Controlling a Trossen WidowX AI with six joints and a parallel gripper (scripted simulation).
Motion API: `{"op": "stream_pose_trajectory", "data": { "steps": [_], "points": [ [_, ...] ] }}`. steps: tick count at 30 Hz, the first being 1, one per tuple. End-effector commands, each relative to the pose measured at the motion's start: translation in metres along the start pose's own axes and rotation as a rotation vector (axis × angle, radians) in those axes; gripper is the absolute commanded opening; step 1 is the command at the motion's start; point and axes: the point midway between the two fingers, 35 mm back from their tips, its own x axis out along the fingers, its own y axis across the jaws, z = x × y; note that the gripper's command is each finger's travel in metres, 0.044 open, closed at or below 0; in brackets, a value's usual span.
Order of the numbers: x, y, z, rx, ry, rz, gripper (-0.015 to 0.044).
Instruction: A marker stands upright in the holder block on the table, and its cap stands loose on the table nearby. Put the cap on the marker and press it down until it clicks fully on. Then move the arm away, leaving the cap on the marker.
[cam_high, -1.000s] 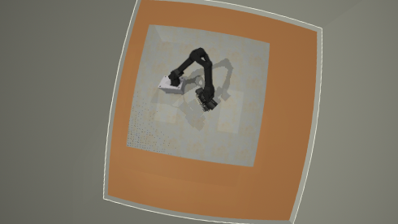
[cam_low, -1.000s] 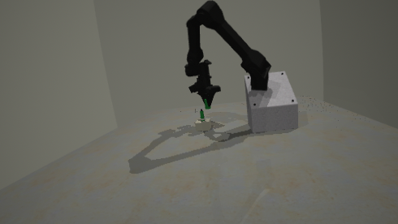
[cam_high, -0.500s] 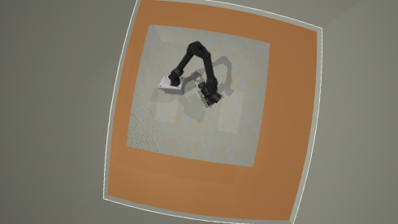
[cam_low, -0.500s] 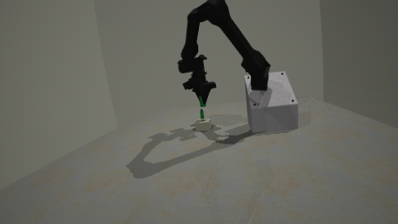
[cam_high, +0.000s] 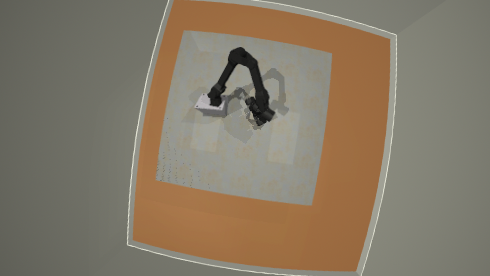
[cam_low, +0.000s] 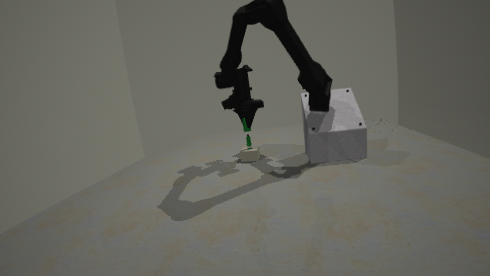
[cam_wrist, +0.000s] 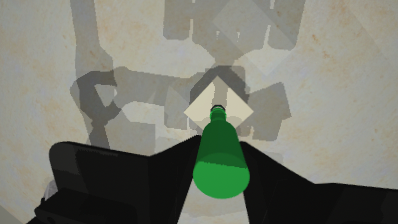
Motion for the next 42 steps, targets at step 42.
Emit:
{"op": "stream_pose_trajectory", "data": {
  "steps": [42],
  "points": [
    [0.051, 0.001, 0.001, 0.0, -0.003, 0.002, 0.0053]
  ]
}}
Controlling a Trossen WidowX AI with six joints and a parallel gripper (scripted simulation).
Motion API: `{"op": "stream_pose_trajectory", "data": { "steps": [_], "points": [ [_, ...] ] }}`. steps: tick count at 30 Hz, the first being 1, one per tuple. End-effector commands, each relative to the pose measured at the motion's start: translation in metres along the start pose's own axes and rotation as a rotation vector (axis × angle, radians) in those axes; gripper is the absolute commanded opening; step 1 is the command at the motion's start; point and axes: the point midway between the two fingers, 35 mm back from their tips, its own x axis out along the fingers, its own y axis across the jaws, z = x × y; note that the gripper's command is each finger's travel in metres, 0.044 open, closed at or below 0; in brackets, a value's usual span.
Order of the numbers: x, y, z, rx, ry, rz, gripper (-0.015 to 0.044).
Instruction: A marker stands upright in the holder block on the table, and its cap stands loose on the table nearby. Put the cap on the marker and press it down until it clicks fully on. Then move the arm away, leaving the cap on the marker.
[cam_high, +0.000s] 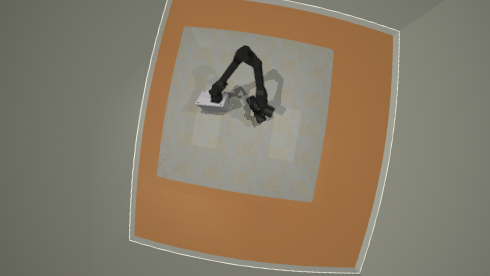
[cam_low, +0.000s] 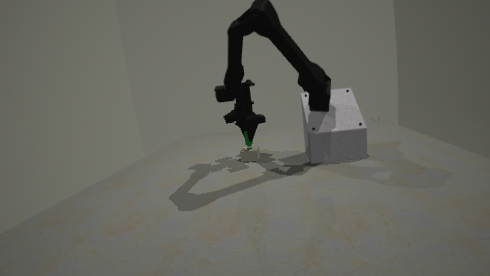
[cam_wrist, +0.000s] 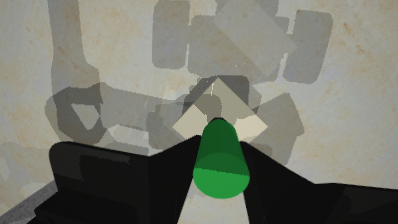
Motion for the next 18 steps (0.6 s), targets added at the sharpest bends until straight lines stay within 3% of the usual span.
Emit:
{"op": "stream_pose_trajectory", "data": {
  "steps": [1, 14, 18],
  "points": [
    [0.0, 0.0, 0.0, 0.0, 0.0, 0.0, 0.0079],
    [0.0, 0.0, 0.0, 0.0, 0.0, 0.0, 0.042],
    [-0.027, -0.003, 0.001, 0.0, 0.002, -0.004, 0.044]
  ]
}}
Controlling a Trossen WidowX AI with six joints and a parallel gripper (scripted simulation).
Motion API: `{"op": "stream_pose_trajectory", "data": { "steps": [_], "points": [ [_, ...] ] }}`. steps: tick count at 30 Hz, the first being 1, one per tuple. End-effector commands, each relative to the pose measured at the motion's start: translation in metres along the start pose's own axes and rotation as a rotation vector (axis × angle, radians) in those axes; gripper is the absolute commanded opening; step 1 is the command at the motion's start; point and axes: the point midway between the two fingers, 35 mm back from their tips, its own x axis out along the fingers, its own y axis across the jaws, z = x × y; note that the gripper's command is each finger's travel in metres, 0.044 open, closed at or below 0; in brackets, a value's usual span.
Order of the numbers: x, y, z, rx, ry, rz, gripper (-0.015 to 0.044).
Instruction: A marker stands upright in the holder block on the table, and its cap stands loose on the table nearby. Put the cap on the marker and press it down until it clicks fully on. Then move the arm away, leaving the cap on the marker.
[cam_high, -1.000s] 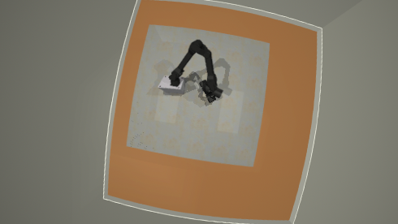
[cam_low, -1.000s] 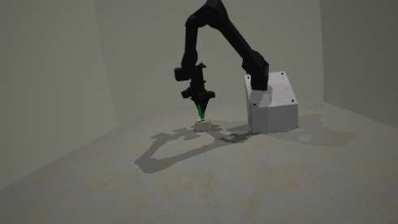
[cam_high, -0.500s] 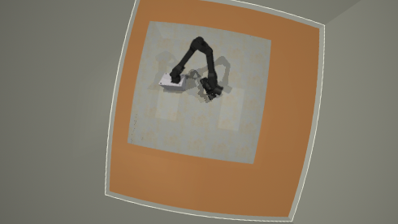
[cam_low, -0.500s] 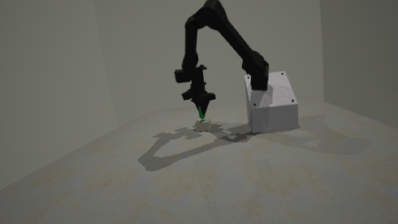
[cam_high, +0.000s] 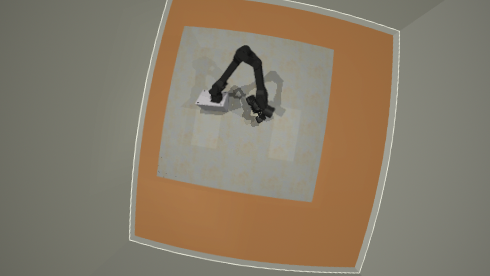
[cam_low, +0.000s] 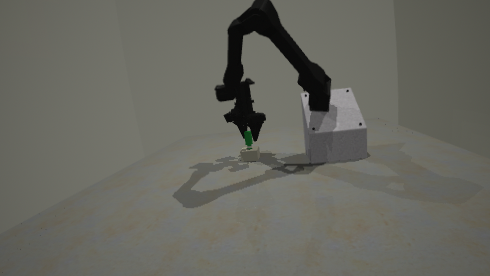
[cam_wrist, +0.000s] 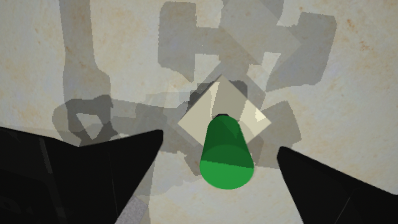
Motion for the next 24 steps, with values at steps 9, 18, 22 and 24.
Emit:
{"op": "stream_pose_trajectory", "data": {
  "steps": [9, 18, 22, 24],
  "points": [
    [-0.07, -0.002, 0.001, 0.052, -0.009, -0.018, 0.0387],
    [-0.062, -0.002, 0.001, 0.636, -0.016, -0.011, 0.0151],
    [-0.062, -0.002, 0.001, 0.636, -0.016, -0.011, 0.0046],
    [-0.062, -0.002, 0.001, 0.636, -0.016, -0.011, 0.0]
  ]
}}
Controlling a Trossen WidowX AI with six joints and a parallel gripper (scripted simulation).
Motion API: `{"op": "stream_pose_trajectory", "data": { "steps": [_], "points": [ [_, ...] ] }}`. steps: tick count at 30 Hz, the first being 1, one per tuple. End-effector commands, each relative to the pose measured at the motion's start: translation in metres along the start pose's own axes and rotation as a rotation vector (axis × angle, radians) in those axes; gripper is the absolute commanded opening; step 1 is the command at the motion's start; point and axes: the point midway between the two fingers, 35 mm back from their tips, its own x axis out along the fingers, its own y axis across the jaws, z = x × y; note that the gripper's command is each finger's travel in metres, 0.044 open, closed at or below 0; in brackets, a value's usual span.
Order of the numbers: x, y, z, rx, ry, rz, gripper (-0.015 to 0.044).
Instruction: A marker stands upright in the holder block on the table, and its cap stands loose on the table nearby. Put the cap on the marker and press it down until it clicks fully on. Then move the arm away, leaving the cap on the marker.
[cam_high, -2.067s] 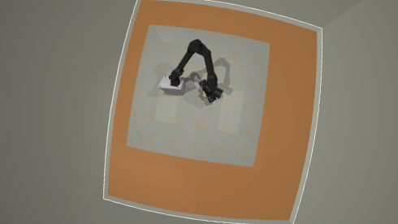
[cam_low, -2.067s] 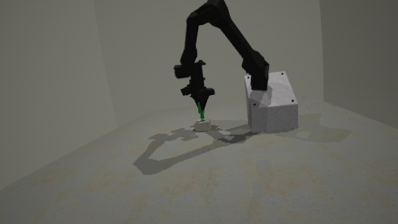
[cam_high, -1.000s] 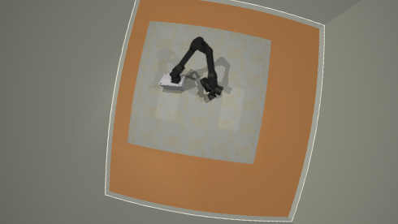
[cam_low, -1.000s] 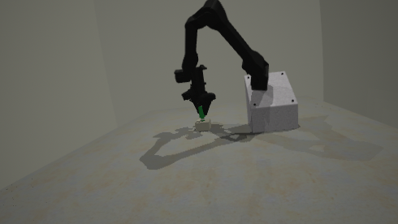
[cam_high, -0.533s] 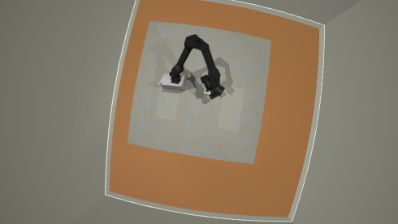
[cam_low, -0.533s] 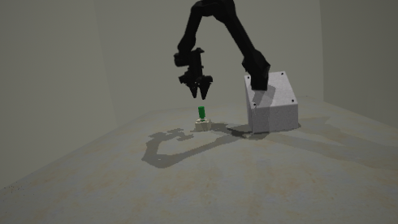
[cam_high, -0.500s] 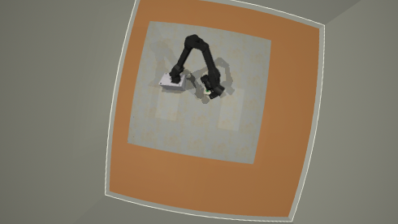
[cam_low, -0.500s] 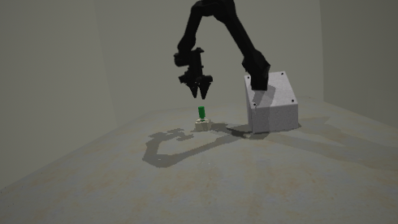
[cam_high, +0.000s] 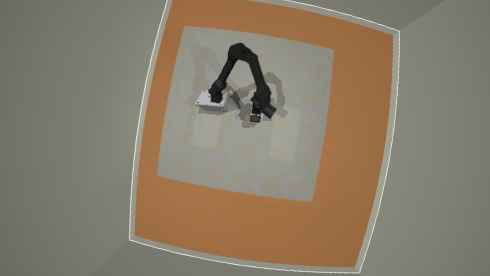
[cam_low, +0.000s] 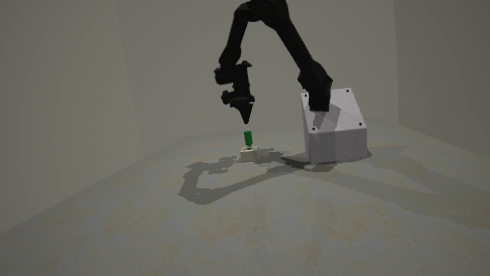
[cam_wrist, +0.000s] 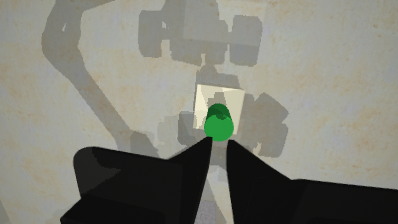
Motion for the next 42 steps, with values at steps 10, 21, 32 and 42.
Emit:
{"op": "stream_pose_trajectory", "data": {
  "steps": [10, 21, 32, 42],
  "points": [
    [0.002, 0.0, 0.0, 0.015, -0.001, 0.002, 0.0],
    [0.017, 0.0, 0.0, 0.015, -0.001, 0.002, 0.0],
    [0.034, 0.0, 0.0, 0.015, -0.001, 0.003, 0.0],
    [0.037, 0.0, 0.002, 0.004, -0.006, -0.005, 0.0]
  ]
}}
